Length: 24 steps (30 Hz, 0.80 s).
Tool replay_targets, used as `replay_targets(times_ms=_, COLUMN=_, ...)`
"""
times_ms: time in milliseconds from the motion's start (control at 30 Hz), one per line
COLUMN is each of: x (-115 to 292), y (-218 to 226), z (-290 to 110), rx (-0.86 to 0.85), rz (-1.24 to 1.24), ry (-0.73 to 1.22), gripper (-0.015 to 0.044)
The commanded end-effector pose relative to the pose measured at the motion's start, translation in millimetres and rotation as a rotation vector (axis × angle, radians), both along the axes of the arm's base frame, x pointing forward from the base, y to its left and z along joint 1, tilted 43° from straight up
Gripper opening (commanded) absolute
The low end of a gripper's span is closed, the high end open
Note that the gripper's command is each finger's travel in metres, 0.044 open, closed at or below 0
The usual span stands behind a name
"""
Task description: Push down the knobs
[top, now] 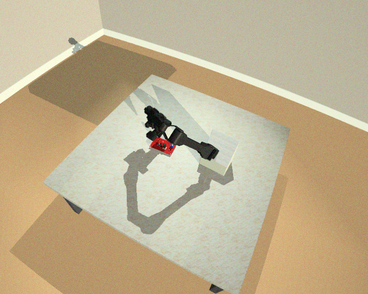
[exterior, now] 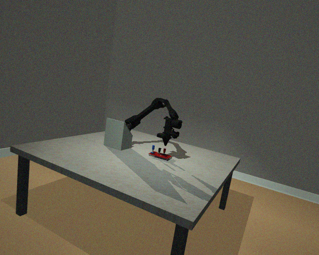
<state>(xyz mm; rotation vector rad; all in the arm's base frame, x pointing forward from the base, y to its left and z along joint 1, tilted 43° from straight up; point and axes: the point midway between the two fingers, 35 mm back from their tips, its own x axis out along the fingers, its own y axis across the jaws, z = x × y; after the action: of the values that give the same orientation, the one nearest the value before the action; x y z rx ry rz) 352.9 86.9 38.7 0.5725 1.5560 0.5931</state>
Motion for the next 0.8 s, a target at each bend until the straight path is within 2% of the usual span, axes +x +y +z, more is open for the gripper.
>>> replay_targets(times_ms=0, x=-1.0, y=5.1, z=-4.8, rx=0.004, rz=-0.001, ry=0.006, gripper=0.0)
replay_targets(times_ms=767, x=-2.1, y=13.7, z=-14.0, rx=0.005, rz=-0.001, ry=0.006, gripper=0.0)
